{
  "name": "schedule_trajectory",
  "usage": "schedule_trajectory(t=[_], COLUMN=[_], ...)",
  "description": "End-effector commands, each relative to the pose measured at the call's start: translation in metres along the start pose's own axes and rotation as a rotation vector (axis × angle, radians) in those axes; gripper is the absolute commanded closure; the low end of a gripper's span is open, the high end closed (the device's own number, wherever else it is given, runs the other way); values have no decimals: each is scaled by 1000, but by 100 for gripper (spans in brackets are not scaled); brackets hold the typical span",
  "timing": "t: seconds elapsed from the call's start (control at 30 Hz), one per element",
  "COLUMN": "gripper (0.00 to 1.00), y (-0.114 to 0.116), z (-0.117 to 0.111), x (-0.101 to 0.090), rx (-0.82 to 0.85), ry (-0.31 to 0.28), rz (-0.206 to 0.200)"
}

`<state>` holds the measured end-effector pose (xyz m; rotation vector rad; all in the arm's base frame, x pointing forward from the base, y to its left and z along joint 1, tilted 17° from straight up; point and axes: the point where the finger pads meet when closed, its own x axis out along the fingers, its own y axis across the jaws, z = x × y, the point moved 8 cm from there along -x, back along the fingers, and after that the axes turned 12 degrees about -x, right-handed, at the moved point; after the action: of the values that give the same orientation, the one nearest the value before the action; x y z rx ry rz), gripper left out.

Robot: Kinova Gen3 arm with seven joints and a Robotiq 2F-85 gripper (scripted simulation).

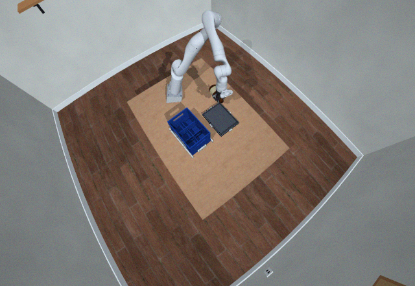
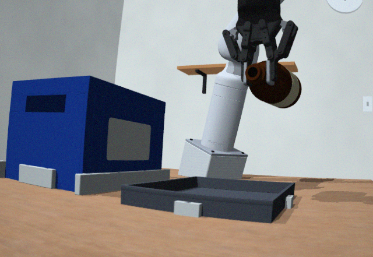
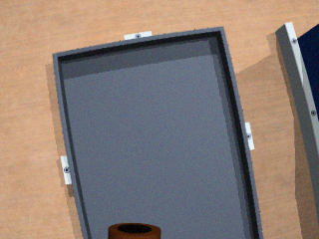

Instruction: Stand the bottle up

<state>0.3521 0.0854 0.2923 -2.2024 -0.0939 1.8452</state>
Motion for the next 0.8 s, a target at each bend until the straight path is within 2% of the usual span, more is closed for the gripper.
schedule_trajectory(t=[0.0, 0.77], gripper=[100, 100], y=[0, 0], z=[0, 0], x=[0, 0], rx=[7, 254], ry=[1, 1], rz=[0, -1])
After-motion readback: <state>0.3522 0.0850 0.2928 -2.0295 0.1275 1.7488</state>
